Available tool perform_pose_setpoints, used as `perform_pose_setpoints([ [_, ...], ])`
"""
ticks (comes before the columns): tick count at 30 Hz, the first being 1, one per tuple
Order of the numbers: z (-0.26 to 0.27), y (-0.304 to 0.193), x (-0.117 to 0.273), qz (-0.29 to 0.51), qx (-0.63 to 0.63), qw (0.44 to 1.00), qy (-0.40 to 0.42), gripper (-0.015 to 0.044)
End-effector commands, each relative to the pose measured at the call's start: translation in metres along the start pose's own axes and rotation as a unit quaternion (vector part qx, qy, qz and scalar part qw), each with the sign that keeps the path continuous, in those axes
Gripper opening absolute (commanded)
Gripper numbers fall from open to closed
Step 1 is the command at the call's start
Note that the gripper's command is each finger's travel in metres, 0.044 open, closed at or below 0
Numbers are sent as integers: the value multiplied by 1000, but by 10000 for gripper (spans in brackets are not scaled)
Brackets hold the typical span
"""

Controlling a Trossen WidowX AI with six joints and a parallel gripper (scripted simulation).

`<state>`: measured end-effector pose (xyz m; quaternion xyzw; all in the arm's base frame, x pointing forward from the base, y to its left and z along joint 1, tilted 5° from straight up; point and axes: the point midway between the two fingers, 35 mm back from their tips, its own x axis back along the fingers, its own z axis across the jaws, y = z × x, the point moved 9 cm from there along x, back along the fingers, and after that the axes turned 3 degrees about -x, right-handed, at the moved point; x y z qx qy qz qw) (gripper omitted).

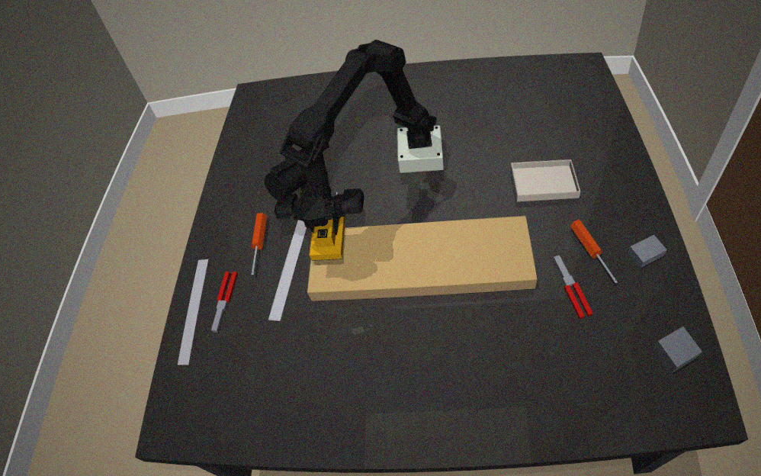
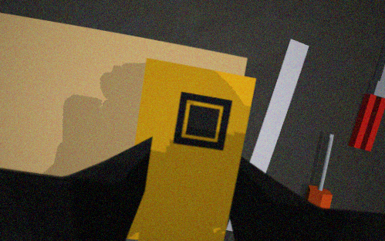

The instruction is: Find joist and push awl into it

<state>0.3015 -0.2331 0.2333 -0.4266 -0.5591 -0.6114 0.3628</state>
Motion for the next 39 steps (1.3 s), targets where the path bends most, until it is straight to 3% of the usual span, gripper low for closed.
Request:
perform_pose_setpoints([
  [1, 0, -1, -7, -1, 3, 1000, 3, 0],
  [39, -1, -17, -64, -1, 3, 1000, 3, 0],
])
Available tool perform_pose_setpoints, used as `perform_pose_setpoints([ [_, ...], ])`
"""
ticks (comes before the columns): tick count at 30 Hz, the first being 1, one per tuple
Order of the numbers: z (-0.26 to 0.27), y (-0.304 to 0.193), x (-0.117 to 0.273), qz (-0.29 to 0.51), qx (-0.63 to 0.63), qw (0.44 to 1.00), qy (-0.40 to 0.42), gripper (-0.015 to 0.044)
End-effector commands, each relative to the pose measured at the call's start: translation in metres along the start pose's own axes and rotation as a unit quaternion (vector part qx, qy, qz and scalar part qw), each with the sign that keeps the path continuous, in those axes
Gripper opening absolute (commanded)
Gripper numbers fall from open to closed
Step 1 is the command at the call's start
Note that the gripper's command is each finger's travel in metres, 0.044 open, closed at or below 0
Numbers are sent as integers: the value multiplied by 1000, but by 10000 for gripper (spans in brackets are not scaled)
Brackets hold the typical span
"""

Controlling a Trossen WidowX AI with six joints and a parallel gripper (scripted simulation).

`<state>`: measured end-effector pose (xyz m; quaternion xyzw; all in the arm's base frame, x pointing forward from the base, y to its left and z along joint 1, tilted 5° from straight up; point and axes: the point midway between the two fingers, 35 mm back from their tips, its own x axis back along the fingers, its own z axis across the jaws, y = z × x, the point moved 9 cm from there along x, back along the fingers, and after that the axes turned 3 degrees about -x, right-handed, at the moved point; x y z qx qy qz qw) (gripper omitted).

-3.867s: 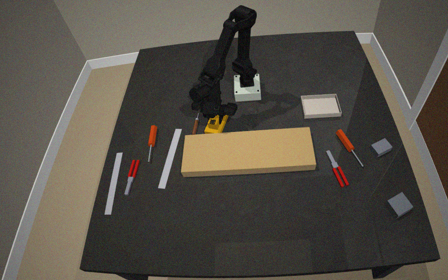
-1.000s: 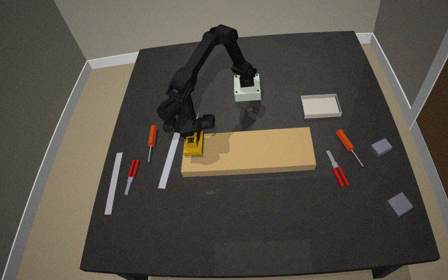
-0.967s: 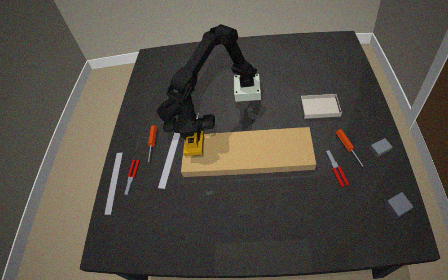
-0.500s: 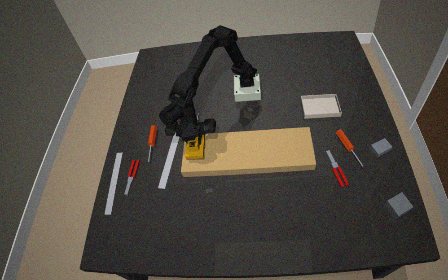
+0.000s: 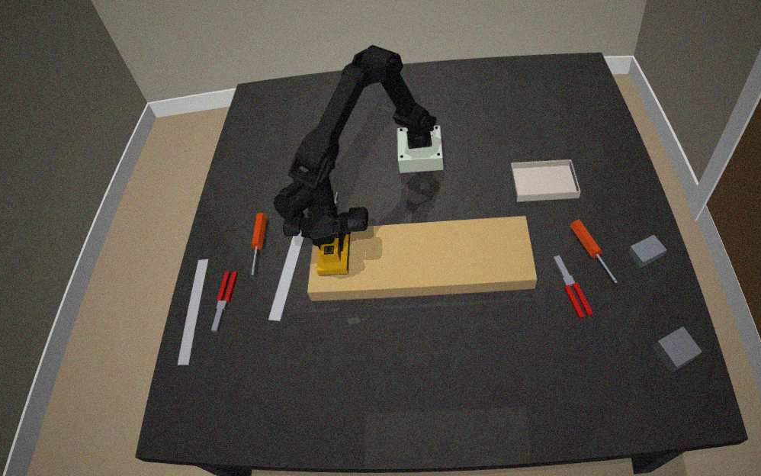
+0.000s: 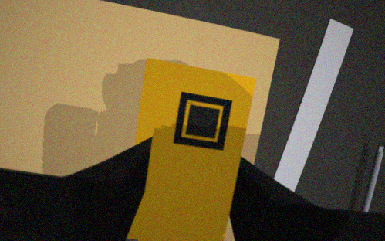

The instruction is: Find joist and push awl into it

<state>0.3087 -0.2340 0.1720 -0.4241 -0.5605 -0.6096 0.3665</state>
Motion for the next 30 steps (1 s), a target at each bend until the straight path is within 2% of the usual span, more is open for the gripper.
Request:
perform_pose_setpoints([
  [1, 0, -1, -5, -2, -2, 1000, 1, 0],
  [30, 36, -4, -8, -2, -3, 1000, 3, 0],
])
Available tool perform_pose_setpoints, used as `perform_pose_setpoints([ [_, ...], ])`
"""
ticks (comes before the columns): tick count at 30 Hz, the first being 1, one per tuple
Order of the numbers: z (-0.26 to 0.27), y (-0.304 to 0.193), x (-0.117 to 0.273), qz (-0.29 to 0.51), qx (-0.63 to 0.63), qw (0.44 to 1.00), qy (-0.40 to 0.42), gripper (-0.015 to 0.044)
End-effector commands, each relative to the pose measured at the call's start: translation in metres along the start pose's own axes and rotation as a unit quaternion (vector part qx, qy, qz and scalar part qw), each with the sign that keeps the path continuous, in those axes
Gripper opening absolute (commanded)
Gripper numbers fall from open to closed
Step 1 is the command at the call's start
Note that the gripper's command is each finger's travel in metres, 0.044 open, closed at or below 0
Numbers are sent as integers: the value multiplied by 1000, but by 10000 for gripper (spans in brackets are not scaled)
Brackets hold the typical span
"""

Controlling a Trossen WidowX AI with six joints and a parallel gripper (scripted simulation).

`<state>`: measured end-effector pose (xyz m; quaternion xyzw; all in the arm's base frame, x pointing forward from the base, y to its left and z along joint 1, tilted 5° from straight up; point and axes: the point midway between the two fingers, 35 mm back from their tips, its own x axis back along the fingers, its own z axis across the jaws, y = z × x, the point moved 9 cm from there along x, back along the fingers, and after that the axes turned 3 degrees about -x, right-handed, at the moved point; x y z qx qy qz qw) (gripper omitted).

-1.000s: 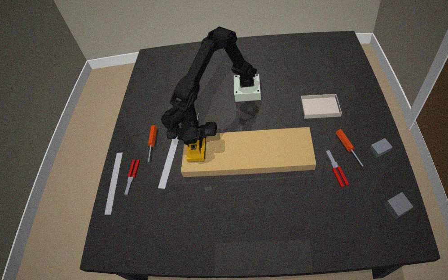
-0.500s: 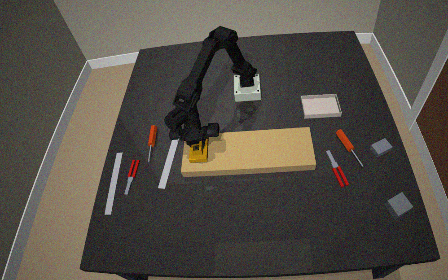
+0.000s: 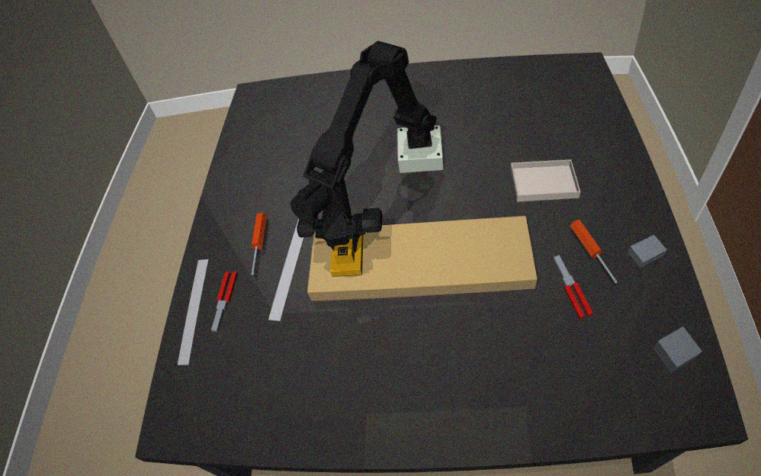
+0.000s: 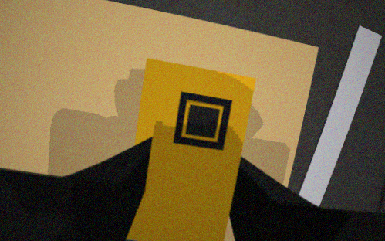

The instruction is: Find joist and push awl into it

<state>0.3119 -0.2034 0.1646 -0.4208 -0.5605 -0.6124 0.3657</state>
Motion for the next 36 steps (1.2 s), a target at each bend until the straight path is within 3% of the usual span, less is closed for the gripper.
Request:
perform_pose_setpoints([
  [1, 7, -1, -1, 1, -2, 1000, 0, 0],
  [36, 58, -3, -1, 1, -3, 1000, 2, 0],
])
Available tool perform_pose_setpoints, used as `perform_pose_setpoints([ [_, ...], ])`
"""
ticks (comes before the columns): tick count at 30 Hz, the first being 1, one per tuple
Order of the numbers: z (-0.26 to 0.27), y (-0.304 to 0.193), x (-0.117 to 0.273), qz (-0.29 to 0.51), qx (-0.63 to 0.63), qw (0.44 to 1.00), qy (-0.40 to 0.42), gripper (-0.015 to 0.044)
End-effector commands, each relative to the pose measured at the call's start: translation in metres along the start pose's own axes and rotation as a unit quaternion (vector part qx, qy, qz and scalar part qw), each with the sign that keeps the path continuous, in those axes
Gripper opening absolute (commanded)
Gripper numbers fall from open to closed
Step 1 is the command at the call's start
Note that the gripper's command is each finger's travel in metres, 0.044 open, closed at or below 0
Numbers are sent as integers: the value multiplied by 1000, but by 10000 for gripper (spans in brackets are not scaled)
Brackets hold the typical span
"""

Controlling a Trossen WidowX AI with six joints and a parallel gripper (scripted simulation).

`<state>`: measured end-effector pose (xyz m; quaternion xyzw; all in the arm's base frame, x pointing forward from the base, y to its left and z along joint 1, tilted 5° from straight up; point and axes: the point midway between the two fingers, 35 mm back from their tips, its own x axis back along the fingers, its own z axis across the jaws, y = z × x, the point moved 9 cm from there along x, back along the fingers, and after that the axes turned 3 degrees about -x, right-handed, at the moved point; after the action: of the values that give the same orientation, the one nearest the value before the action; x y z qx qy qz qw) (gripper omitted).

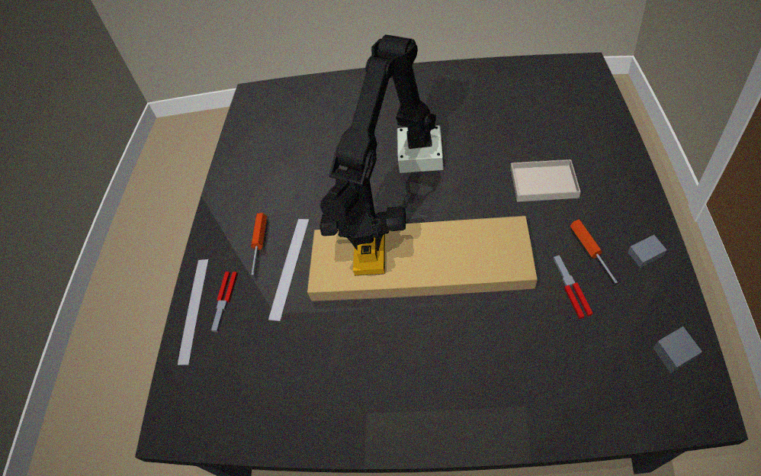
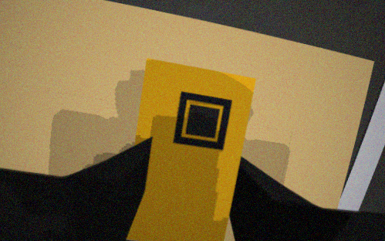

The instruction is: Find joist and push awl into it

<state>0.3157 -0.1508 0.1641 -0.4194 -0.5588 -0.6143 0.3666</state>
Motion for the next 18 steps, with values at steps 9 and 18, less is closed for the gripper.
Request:
perform_pose_setpoints([
  [9, 18, -1, -1, 1, -2, 1000, 0, 0],
  [18, 31, -2, -1, 1, -2, 1000, 1, 0],
])
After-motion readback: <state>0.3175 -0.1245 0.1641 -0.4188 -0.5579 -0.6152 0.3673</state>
